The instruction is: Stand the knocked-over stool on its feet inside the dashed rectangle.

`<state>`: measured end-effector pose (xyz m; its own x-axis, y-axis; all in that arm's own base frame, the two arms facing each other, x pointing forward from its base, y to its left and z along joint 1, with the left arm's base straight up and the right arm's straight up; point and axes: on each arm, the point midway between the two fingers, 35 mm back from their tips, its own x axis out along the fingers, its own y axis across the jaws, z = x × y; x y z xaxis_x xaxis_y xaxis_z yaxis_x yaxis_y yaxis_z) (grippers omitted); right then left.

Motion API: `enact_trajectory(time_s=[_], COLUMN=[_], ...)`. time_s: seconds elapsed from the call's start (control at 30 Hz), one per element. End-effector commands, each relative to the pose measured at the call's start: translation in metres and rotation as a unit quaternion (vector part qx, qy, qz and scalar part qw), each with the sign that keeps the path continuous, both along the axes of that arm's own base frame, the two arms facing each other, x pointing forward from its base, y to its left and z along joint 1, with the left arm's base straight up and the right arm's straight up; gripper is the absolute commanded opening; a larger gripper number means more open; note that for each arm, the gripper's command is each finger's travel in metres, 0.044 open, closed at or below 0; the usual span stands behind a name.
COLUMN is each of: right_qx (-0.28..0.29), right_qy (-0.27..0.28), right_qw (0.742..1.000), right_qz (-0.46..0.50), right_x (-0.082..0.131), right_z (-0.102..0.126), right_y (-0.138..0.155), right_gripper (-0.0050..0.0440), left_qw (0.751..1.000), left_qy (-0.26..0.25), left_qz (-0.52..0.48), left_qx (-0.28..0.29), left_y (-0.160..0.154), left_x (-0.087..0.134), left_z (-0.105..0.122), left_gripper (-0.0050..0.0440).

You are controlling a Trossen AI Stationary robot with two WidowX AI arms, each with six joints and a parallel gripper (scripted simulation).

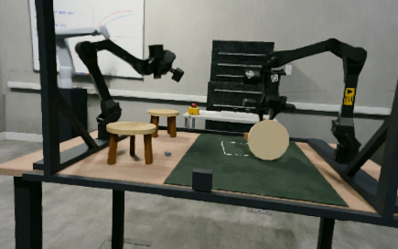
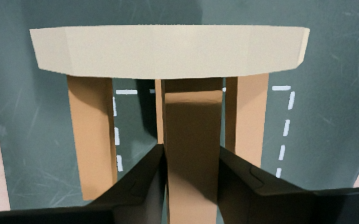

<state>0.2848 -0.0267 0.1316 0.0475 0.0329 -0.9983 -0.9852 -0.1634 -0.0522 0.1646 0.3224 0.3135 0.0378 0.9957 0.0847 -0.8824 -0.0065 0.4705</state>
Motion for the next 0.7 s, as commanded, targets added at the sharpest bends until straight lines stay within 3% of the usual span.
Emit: enact_trajectory(time_s=[0.0, 0.43, 0.47, 0.67], right_qx=[-0.017, -0.017, -0.017, -0.015], right_qy=[0.015, 0.015, 0.015, 0.000], right_qw=[1.000, 1.000, 1.000, 1.000], right_qz=[-0.010, -0.010, -0.010, -0.011], right_x=[0.0004, 0.0004, 0.0004, 0.0033], right_z=[-0.0156, -0.0156, -0.0156, -0.0076], right_y=[-0.0165, -0.0165, -0.0165, -0.0143], right_gripper=[0.0107, 0.0107, 0.0194, 0.0194], left_qw=[1.000, 1.000, 1.000, 1.000], left_qy=[-0.015, -0.015, -0.015, -0.015], left_qz=[-0.003, -0.003, -0.003, -0.003], left_qx=[0.014, 0.014, 0.014, 0.014], left_y=[-0.0021, -0.0021, -0.0021, -0.0021], left_x=[-0.0010, -0.0010, -0.0010, -0.0010], left_z=[0.0128, 0.0128, 0.0128, 0.0128], left_gripper=[0.0400, 0.0400, 0.0400, 0.0400])
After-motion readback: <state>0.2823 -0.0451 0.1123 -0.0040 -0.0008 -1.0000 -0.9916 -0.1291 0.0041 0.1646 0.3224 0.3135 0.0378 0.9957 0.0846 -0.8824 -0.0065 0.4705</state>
